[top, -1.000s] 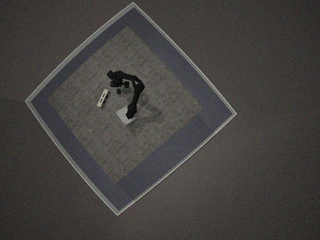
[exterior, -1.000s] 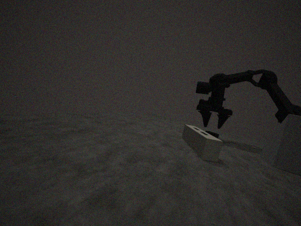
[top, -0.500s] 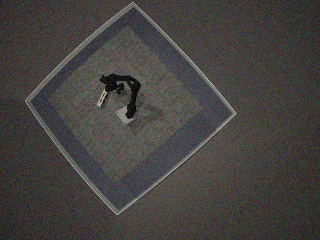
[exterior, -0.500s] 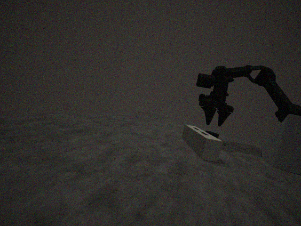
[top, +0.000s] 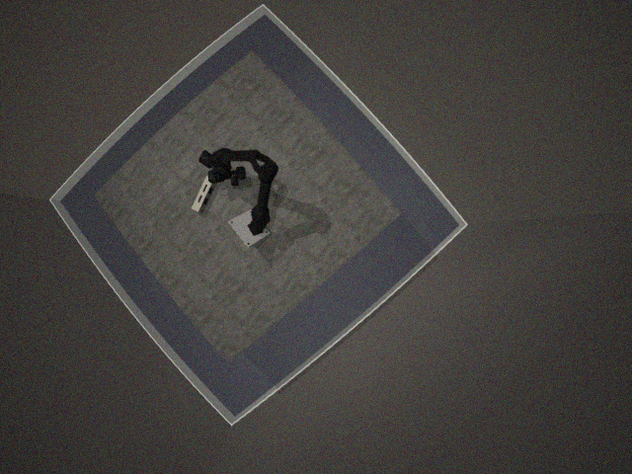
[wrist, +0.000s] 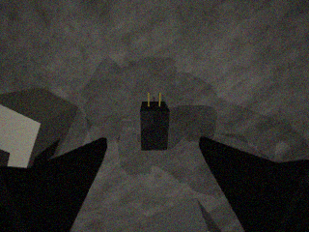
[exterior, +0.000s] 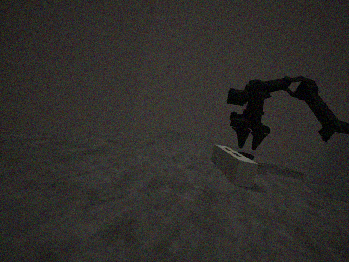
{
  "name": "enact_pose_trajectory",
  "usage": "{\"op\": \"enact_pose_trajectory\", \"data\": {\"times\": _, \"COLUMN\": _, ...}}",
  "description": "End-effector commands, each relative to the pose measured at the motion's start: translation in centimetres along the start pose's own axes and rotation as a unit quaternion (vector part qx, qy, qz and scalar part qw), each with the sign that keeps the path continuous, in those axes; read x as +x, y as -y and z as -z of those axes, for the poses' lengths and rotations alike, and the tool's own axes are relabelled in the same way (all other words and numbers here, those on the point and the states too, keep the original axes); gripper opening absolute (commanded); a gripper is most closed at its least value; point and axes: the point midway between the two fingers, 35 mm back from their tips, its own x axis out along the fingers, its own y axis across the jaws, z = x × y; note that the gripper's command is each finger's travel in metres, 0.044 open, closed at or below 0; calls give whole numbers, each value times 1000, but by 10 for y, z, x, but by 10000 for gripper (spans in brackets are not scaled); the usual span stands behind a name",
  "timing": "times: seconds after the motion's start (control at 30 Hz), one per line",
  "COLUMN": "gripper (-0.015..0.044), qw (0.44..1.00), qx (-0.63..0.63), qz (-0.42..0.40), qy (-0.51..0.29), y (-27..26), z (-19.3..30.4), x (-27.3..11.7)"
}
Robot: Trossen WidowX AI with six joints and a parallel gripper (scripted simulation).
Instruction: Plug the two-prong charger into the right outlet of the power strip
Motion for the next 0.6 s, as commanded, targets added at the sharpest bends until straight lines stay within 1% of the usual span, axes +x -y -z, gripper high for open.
{"op": "enact_pose_trajectory", "data": {"times": 0.0, "gripper": 440, "qw": 1000, "qx": -4, "qz": 3, "qy": -1, "y": 1, "z": 1, "x": 6}}
{"op": "enact_pose_trajectory", "data": {"times": 0.57, "gripper": 440, "qw": 1000, "qx": -4, "qz": 3, "qy": 0, "y": 1, "z": -1, "x": 33}}
